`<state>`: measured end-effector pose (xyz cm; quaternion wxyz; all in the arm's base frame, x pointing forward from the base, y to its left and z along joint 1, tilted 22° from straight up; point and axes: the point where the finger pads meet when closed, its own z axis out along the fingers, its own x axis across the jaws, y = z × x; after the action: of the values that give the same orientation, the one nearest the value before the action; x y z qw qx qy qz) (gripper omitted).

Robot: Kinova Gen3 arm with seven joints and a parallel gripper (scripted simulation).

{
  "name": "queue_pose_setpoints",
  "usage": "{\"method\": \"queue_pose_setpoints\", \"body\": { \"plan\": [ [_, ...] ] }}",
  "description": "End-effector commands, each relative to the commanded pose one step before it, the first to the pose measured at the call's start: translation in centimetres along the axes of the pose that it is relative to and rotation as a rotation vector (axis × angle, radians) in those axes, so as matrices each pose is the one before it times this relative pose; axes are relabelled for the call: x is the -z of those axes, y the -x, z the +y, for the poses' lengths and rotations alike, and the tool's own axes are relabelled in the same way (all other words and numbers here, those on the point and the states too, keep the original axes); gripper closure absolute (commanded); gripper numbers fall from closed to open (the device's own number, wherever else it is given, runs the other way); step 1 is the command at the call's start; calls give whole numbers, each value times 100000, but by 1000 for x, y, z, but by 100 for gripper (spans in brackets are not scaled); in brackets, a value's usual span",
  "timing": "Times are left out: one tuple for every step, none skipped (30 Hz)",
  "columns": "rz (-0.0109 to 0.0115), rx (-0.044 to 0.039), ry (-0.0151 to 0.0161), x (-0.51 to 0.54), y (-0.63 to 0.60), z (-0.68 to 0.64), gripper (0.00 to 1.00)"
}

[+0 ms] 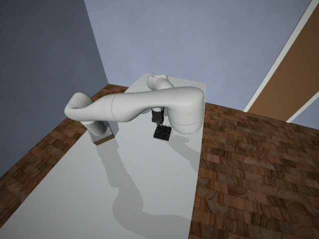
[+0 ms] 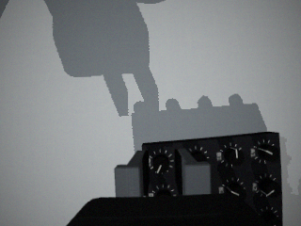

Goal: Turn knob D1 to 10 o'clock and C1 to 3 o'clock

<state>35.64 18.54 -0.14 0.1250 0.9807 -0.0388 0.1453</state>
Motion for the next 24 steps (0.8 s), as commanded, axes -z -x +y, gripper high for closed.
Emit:
{"method": "queue_pose_setpoints", "body": {
  "plan": [
    [-46, 45, -29, -136, 29, -20, 54],
    [-2, 1, 0, -79, 1, 0, 54],
    [1, -1, 0, -83, -1, 0, 54],
    [1, -1, 0, -86, -1, 0, 54],
    [0, 0, 0, -87, 0, 0, 54],
    [-1, 0, 0, -87, 0, 0, 54],
    [0, 0, 0, 0, 0, 0, 54],
    [0, 0, 0, 0, 0, 0, 54],
    [-1, 1, 0, -86, 1, 0, 54],
    [-1, 0, 0, -82, 0, 0, 54],
    [1, -1, 0, -77, -1, 0, 54],
    [1, 0, 0, -71, 0, 0, 54],
    [0, 0, 0, -65, 0, 0, 54],
    [0, 0, 0, -57, 0, 0, 54],
    [-1, 0, 0, -48, 0, 0, 54],
    [-1, 0, 0, -40, 0, 0, 54],
    [-1, 0, 0, -31, 0, 0, 54],
    [-1, 0, 0, -22, 0, 0, 54],
    [0, 0, 0, -15, 0, 0, 54],
    [0, 0, 0, -8, 0, 0, 54],
    [0, 0, 0, -3, 0, 0, 54],
    [0, 0, 0, 0, 0, 0, 54],
    [0, 0, 0, 0, 0, 0, 54],
    [0, 0, 0, 0, 0, 0, 54]
  ]
}}
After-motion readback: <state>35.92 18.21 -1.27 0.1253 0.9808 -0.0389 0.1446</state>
